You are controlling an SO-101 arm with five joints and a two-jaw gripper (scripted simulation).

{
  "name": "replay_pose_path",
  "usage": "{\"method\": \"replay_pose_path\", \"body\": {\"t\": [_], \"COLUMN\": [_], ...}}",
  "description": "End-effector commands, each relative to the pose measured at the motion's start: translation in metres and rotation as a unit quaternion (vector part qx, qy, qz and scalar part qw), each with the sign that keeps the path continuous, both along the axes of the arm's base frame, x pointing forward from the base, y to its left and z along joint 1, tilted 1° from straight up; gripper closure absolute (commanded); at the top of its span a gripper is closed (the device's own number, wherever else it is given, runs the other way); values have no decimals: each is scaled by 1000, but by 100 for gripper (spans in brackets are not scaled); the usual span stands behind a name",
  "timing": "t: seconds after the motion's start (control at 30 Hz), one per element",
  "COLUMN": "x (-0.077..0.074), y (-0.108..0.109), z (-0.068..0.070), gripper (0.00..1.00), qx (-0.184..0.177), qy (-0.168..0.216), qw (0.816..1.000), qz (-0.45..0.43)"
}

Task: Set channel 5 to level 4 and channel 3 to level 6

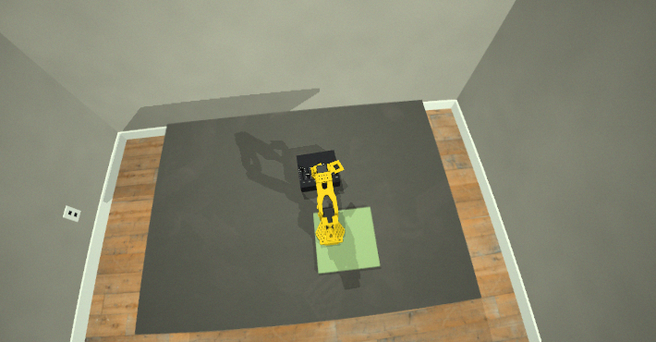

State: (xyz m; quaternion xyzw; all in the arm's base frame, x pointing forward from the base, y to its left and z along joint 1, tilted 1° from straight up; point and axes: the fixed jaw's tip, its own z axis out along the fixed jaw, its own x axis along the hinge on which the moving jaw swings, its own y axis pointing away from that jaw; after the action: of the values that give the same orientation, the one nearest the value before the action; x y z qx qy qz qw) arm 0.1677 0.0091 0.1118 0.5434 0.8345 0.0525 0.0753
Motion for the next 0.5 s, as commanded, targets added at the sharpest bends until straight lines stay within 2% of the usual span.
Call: {"method": "replay_pose_path", "body": {"t": [0.0,0.47], "x": [0,0], "y": [1,1], "z": [0,0], "gripper": [100,100], "qx": [1,0], "qy": [5,5], "qw": [1000,1000], "qz": [-1,5]}}
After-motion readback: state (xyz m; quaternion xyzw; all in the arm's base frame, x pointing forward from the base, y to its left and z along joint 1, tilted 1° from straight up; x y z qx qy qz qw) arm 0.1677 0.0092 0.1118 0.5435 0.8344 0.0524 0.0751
